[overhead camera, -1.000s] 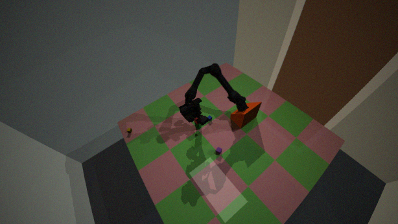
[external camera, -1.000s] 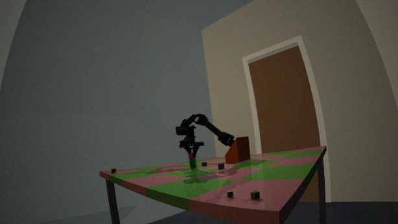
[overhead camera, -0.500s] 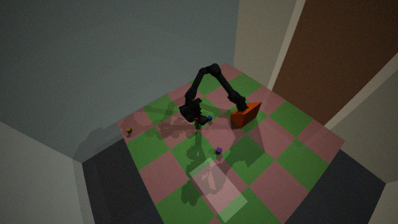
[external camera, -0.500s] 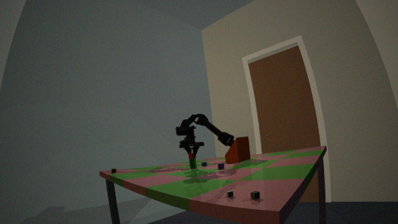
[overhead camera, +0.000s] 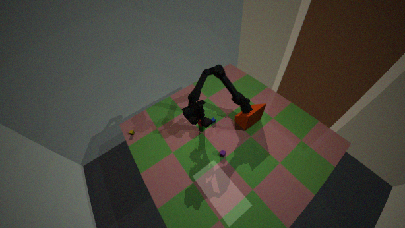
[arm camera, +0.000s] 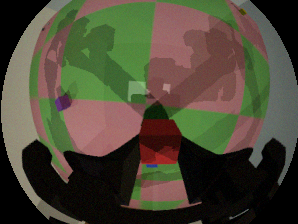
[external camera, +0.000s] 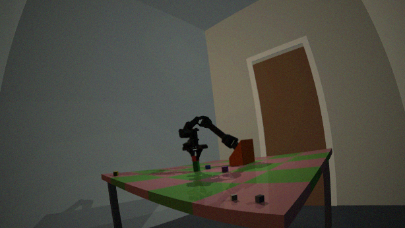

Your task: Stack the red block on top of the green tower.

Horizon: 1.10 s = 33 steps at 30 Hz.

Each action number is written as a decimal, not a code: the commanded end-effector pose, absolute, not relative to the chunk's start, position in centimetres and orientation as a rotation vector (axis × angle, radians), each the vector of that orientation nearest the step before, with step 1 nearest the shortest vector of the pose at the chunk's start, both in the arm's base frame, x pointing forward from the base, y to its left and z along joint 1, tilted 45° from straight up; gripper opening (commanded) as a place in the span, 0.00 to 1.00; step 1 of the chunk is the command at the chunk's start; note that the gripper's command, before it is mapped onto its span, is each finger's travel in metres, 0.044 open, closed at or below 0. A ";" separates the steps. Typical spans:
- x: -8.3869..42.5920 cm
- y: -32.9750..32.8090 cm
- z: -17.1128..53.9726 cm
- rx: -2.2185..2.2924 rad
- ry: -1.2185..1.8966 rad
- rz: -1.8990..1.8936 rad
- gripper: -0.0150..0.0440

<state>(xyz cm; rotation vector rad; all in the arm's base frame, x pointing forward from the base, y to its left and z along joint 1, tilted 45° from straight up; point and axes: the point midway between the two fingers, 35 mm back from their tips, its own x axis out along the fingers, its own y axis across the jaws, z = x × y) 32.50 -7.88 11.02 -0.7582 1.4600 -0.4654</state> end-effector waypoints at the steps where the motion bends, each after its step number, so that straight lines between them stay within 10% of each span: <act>1: 32.5 -7.9 11.0 -0.757 1.460 -0.466 0.39; 15: 32.5 -7.9 11.0 -0.757 1.460 -0.466 1.00; 33: 32.5 -7.9 11.0 -0.757 1.460 -0.466 1.00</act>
